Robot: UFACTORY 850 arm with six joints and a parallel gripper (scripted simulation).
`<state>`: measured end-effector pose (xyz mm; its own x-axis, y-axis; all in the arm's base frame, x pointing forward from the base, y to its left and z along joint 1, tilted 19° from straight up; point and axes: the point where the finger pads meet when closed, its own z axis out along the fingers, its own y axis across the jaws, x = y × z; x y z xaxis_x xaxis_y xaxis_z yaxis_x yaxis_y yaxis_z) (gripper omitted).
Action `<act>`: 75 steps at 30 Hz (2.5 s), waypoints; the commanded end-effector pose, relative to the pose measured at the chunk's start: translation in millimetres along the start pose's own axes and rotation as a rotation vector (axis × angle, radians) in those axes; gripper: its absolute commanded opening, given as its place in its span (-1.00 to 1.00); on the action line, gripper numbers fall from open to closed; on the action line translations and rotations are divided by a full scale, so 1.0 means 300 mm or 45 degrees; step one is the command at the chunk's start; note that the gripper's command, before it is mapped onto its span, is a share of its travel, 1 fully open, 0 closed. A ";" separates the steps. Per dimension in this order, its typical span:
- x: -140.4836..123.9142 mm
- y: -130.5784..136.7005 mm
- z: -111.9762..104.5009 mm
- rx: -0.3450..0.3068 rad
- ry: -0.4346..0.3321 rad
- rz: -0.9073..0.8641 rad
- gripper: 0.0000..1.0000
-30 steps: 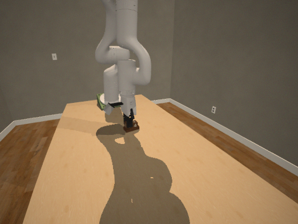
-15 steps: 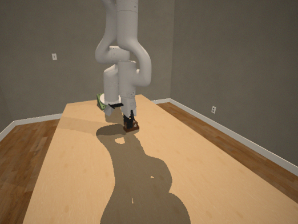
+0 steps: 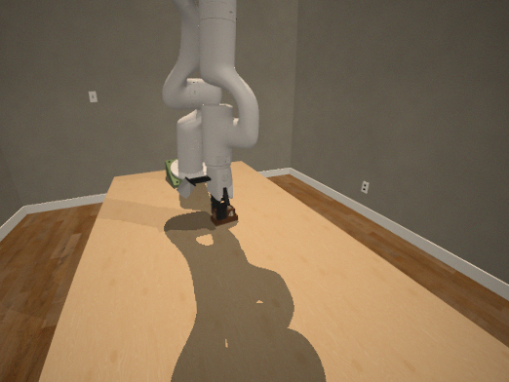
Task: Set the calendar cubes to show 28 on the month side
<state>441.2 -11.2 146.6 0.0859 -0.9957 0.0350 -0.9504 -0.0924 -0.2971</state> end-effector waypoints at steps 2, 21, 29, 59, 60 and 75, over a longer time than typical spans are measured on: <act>0.001 -0.001 0.000 0.041 -0.025 0.000 -0.43; 0.001 -0.001 0.001 0.041 -0.025 0.000 -0.43; 0.001 -0.001 0.001 0.041 -0.025 0.000 -0.43; 0.001 -0.001 0.001 0.041 -0.025 0.000 -0.43; 0.001 -0.001 0.001 0.041 -0.025 0.000 -0.43; 0.001 -0.001 0.001 0.041 -0.025 0.000 -0.18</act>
<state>441.1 -11.2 146.2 0.0858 -0.9957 0.0355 -0.9505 -0.0925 -0.2967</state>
